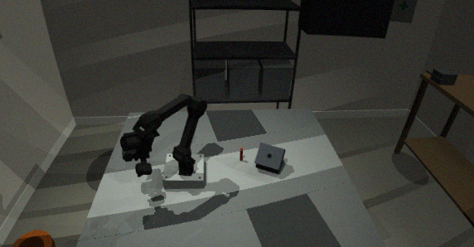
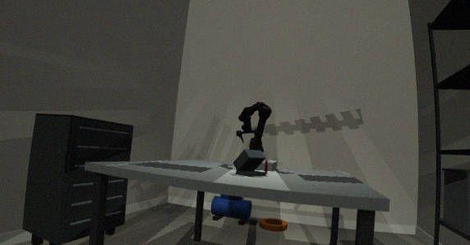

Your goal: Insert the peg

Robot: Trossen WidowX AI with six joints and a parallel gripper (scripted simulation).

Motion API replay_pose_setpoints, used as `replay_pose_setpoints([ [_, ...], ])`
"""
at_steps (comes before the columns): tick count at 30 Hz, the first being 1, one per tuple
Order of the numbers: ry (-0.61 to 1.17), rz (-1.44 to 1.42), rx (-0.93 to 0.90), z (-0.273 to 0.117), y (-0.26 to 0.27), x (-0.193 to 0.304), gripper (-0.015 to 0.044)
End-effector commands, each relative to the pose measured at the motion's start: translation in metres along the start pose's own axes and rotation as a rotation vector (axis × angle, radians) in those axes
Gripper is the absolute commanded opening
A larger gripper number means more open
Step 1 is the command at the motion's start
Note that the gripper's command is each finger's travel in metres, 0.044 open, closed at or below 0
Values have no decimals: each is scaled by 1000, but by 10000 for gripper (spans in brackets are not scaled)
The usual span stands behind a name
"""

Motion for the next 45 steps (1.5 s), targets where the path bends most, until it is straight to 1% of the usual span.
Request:
replay_pose_setpoints([
  [1, 0, -46, -22, -2, 12, 1, 440],
  [24, -26, -282, -129, -17, 79, 15, 440],
  [45, -40, -541, -216, -29, 123, 48, 440],
])
Point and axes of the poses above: the point midway between the two fingers, 35 mm back from their tips, its own z axis out along the fingers, its own y axis across the jaws, x = y × z, the point moved 2 cm from there along -z, back along the fingers, and after that the axes turned 4 degrees about -z, right-handed, at the moved point
